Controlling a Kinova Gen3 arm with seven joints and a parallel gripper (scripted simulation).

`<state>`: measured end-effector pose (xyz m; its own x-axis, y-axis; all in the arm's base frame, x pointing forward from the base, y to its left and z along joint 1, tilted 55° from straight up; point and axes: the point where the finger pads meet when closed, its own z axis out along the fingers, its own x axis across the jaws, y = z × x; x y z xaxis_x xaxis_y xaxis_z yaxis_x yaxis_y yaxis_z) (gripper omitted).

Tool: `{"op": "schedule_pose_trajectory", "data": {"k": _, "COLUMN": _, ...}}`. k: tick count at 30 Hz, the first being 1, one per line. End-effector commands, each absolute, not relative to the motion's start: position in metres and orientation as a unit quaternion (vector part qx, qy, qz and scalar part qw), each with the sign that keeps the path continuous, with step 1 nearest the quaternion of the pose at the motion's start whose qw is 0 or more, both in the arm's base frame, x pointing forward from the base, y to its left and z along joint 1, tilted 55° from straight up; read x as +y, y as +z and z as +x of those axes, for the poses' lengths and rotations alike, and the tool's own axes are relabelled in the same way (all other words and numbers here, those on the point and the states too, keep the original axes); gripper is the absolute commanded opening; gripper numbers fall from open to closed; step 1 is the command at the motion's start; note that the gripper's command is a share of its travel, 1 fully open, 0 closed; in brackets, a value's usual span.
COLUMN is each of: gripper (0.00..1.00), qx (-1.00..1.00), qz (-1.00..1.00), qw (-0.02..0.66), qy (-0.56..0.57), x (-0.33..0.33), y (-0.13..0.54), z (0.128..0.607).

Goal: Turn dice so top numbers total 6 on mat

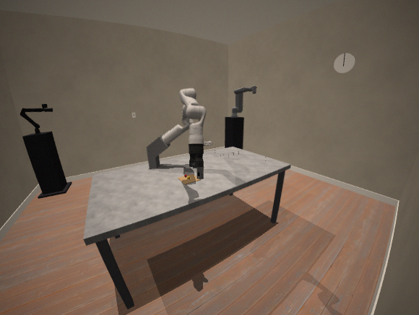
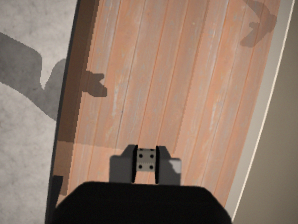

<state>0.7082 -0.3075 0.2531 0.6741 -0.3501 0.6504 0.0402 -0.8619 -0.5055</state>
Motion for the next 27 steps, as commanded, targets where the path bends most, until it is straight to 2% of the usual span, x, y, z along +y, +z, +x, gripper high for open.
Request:
{"op": "schedule_pose_trajectory", "data": {"k": 1, "gripper": 0.34, "qx": 0.163, "qz": -0.873, "qw": 0.262, "qy": -0.377, "x": -0.308, "y": 0.239, "z": 0.680}}
{"op": "schedule_pose_trajectory", "data": {"k": 17, "gripper": 0.34, "qx": 0.379, "qz": -0.810, "qw": 0.376, "qy": -0.243, "x": -0.224, "y": 0.183, "z": 0.606}}
{"op": "schedule_pose_trajectory", "data": {"k": 27, "gripper": 0.34, "qx": 0.469, "qz": -0.762, "qw": 0.415, "qy": -0.165, "x": -0.173, "y": 0.162, "z": 0.564}}
